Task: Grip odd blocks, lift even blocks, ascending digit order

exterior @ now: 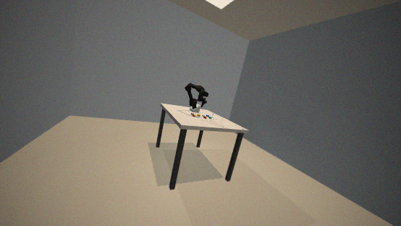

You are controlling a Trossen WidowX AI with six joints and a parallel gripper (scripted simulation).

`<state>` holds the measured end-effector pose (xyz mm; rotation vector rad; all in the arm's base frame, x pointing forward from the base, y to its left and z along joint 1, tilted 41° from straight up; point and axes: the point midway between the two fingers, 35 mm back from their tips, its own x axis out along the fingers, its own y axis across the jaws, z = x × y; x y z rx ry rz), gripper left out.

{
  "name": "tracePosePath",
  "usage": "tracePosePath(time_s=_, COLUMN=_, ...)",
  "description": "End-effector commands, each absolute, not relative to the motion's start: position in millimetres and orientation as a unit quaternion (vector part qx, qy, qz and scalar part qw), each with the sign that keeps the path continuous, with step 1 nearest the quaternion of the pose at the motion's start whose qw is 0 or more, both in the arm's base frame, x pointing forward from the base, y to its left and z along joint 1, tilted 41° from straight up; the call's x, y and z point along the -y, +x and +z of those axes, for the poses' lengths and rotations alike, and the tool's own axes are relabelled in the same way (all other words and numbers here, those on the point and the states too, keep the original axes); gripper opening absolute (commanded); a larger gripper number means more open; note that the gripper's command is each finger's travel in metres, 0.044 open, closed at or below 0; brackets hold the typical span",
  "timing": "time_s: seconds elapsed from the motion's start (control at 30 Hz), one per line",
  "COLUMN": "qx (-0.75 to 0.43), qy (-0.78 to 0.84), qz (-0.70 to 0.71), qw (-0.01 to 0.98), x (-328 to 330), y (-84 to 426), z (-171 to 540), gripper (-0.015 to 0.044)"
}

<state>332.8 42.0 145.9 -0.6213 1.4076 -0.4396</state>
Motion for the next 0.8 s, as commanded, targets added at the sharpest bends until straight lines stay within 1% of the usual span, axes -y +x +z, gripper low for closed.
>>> tracePosePath(time_s=0.0, qx=-0.639, qy=-0.285, qz=-0.176, qw=0.693, x=-95.4, y=312.9, z=103.7, gripper=0.04)
tracePosePath(time_s=0.17, qx=-0.642, qy=-0.284, qz=-0.175, qw=0.69, x=-158.3, y=260.9, z=44.5, gripper=0.04)
tracePosePath(time_s=0.3, qx=-0.639, qy=-0.29, qz=-0.187, qw=0.688, x=-187.0, y=211.4, z=5.8, gripper=0.04)
tracePosePath(time_s=0.53, qx=-0.638, qy=-0.291, qz=-0.188, qw=0.688, x=-187.3, y=207.2, z=0.3, gripper=0.04)
tracePosePath(time_s=0.7, qx=-0.637, qy=-0.291, qz=-0.189, qw=0.688, x=-144.7, y=216.1, z=-52.1, gripper=0.04)
tracePosePath(time_s=0.77, qx=-0.637, qy=-0.291, qz=-0.189, qw=0.688, x=-137.3, y=216.2, z=-59.3, gripper=0.04)
